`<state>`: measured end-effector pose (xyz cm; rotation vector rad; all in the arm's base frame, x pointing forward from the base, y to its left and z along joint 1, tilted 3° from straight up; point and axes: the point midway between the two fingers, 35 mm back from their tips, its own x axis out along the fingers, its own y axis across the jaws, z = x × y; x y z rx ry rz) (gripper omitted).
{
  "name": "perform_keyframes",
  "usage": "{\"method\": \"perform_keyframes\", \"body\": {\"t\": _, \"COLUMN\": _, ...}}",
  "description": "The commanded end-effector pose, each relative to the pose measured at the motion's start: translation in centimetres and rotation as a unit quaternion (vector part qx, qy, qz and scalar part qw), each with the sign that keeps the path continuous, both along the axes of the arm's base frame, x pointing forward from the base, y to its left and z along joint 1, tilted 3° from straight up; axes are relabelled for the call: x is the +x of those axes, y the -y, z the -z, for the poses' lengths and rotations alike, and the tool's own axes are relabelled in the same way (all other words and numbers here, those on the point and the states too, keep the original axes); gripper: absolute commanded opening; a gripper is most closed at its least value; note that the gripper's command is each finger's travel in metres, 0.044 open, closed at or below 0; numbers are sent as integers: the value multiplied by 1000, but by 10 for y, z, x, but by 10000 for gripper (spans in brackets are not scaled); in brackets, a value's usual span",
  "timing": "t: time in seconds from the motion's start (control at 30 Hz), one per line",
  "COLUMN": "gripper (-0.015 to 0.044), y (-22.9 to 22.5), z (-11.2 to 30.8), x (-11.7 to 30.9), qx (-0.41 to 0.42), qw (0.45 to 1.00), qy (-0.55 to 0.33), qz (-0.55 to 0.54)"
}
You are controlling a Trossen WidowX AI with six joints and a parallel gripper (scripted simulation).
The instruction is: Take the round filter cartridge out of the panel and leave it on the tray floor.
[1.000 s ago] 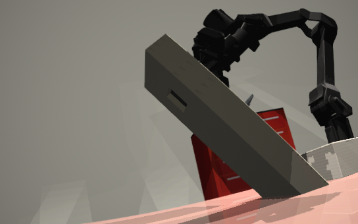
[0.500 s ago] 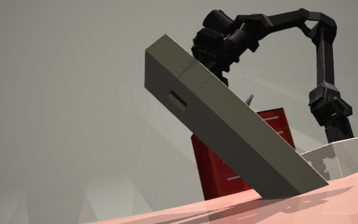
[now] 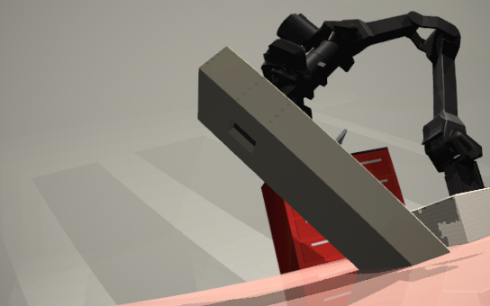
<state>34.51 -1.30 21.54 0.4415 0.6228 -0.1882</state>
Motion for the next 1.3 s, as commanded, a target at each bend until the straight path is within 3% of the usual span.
{"method": "perform_keyframes", "body": {"t": 0.0, "gripper": 40, "y": 0, "z": 0, "x": 0, "qx": 0, "qw": 1000, "qy": 1, "qz": -1}}
{"method": "perform_keyframes", "body": {"t": 0.1, "gripper": 0, "y": 0, "z": 0, "x": 0, "qx": 0, "qw": 1000, "qy": 1, "qz": -1}}
{"method": "perform_keyframes", "body": {"t": 0.23, "gripper": 0, "y": 0, "z": 1, "x": 1, "qx": -15, "qw": 1000, "qy": -1, "qz": -13}}
{"method": "perform_keyframes", "body": {"t": 0.63, "gripper": 0, "y": 0, "z": 4, "x": 3, "qx": -174, "qw": 976, "qy": -9, "qz": -132}}
{"method": "perform_keyframes", "body": {"t": 1.27, "gripper": 0, "y": 0, "z": 4, "x": 3, "qx": -418, "qw": 852, "qy": -21, "qz": -316}}
